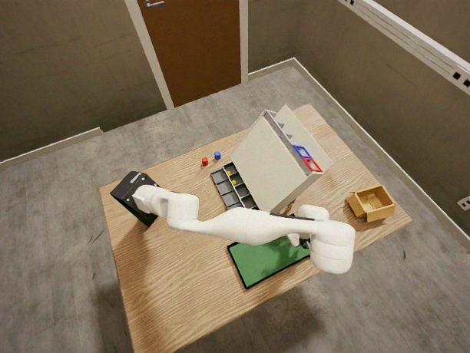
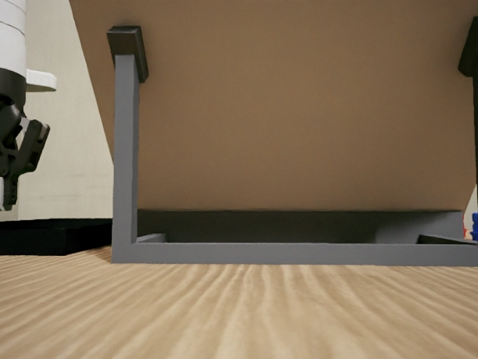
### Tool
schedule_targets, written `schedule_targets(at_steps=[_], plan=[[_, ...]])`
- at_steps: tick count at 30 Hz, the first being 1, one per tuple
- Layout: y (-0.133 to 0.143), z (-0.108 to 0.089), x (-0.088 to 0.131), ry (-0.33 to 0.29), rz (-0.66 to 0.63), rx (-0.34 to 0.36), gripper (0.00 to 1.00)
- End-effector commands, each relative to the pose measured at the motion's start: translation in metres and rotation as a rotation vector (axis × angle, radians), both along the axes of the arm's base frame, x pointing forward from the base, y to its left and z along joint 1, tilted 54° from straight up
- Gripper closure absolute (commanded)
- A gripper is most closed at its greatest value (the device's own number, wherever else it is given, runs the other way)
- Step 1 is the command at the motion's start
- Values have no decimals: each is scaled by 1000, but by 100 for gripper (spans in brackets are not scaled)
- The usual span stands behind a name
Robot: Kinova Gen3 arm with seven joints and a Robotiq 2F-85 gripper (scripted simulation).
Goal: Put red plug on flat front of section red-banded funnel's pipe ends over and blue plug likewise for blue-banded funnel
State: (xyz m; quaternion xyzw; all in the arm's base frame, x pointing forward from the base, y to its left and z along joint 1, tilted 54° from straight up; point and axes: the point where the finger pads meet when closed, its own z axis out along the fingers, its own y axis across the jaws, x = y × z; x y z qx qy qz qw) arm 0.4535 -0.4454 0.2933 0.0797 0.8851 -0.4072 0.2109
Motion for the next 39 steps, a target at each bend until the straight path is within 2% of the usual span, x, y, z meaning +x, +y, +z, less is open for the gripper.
schedule_targets(at_steps=[1,5,6,39], plan=[[-9,-3,7,-10,1,-9,50],[-9,-3,7,-10,1,-9,50],[-9,-4,7,6,-9,3,50],[-15,-9,9,6,-9,3,50]])
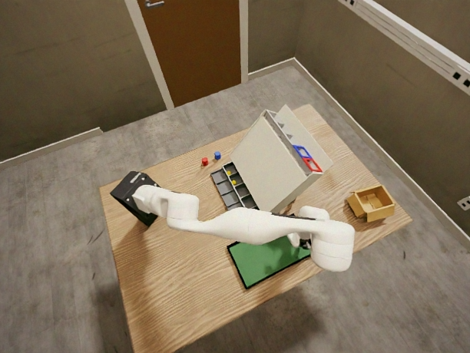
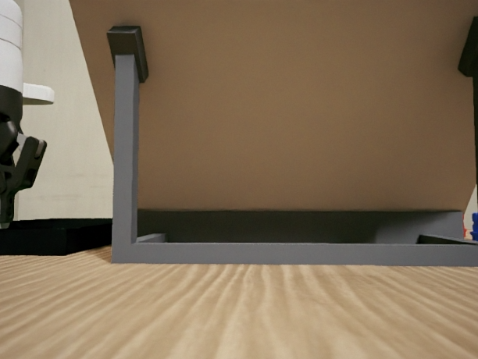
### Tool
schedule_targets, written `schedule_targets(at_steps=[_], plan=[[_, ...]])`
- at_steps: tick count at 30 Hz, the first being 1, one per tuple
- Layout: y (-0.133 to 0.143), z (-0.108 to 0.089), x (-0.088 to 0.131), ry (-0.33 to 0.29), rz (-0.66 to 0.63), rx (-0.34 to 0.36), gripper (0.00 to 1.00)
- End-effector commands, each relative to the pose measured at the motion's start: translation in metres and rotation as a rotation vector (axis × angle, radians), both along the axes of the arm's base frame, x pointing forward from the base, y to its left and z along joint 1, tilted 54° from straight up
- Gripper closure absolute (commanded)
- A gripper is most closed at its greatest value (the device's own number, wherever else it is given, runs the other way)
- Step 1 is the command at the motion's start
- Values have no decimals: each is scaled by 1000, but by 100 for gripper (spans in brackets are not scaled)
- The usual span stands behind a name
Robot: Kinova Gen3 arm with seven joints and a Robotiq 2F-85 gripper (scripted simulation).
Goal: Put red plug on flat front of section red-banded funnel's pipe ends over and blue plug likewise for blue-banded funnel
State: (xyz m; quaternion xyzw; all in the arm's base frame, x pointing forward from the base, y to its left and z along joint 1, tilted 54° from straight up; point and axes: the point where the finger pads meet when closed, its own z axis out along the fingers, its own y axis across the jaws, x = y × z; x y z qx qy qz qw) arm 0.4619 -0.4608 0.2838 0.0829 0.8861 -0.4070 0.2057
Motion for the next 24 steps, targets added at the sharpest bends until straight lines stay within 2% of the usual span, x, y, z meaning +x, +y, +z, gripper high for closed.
schedule_targets(at_steps=[1,24], plan=[[-6,-4,3,-1,1,-1,50],[-12,-8,5,-1,1,-1,50]])
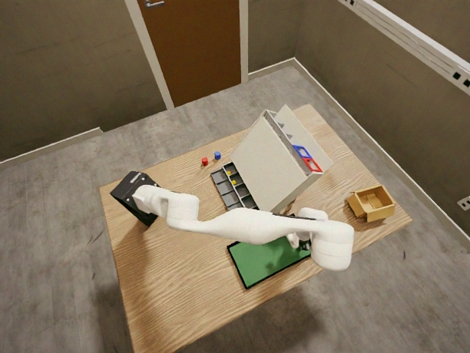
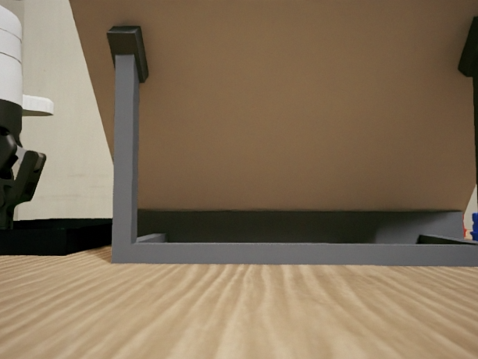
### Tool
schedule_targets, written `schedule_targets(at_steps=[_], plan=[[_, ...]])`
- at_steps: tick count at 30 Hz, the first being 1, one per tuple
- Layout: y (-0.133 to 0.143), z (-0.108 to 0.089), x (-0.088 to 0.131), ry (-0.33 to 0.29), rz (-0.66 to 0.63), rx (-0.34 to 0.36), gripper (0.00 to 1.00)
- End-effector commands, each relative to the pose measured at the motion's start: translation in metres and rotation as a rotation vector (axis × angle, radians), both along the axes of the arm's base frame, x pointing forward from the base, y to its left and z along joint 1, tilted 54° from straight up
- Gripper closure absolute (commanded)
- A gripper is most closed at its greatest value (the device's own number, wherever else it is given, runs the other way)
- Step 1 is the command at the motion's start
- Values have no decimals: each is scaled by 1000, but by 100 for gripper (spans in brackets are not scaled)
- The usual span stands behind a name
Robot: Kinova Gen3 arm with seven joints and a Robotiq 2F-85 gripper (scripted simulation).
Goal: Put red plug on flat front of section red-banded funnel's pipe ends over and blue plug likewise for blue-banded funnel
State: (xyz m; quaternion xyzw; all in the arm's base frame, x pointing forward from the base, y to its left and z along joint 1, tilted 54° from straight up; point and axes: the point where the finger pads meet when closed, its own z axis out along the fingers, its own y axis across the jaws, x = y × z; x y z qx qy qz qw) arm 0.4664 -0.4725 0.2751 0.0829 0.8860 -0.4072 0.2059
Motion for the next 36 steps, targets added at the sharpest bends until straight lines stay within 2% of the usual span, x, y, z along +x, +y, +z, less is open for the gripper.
schedule_targets(at_steps=[1,10,11,36], plan=[[0,0,1,-1,1,0,50],[0,0,1,-1,1,0,50],[0,0,1,-1,1,0,100],[0,1,1,-1,1,-1,100]])
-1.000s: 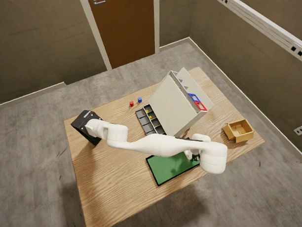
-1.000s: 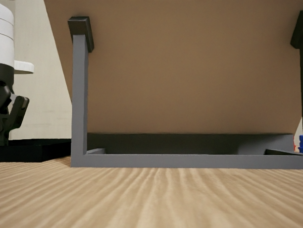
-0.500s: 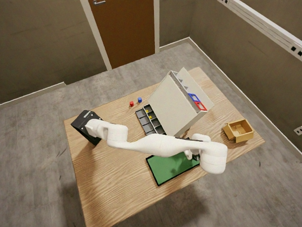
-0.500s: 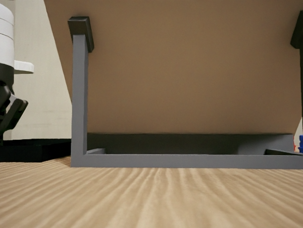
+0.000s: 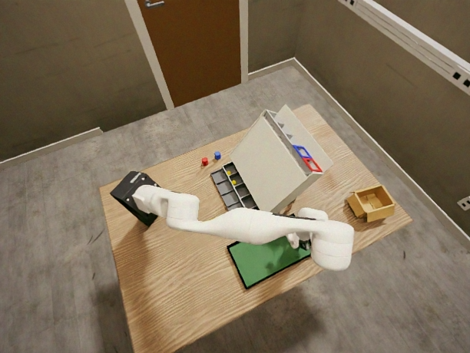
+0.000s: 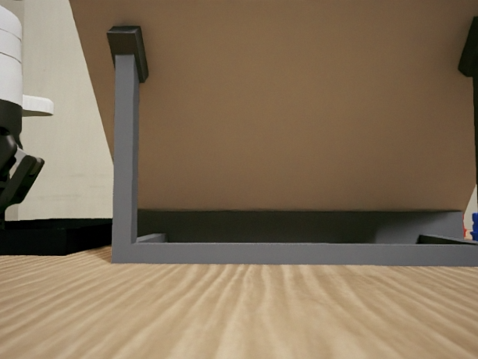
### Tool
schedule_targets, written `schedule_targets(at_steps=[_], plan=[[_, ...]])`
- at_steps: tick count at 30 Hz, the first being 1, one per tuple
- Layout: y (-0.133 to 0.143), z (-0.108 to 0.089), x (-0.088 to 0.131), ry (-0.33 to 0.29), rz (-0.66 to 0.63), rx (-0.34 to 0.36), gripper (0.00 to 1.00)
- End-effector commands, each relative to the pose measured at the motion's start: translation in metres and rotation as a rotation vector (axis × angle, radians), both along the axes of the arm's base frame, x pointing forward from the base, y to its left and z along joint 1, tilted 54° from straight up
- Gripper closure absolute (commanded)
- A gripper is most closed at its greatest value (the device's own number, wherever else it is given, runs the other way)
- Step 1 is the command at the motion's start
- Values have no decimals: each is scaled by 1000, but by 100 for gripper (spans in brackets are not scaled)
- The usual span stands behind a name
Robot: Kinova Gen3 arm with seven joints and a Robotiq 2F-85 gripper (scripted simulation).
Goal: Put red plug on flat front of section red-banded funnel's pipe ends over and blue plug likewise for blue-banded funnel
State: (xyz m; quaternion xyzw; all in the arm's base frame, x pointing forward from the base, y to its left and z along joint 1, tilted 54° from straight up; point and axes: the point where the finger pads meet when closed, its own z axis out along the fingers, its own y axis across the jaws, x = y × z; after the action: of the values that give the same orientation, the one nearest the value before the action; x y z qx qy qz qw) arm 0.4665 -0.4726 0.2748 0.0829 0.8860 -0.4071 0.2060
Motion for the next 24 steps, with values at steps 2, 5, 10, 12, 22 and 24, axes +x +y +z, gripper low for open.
schedule_targets(at_steps=[2,5,10,12,22,24], plan=[[0,1,0,-1,1,-1,100],[0,1,0,-1,1,-1,100],[54,42,-20,-1,1,-1,100],[60,48,-23,-1,1,-1,100],[102,79,-39,-1,1,-1,100],[102,79,-39,-1,1,-1,100]])
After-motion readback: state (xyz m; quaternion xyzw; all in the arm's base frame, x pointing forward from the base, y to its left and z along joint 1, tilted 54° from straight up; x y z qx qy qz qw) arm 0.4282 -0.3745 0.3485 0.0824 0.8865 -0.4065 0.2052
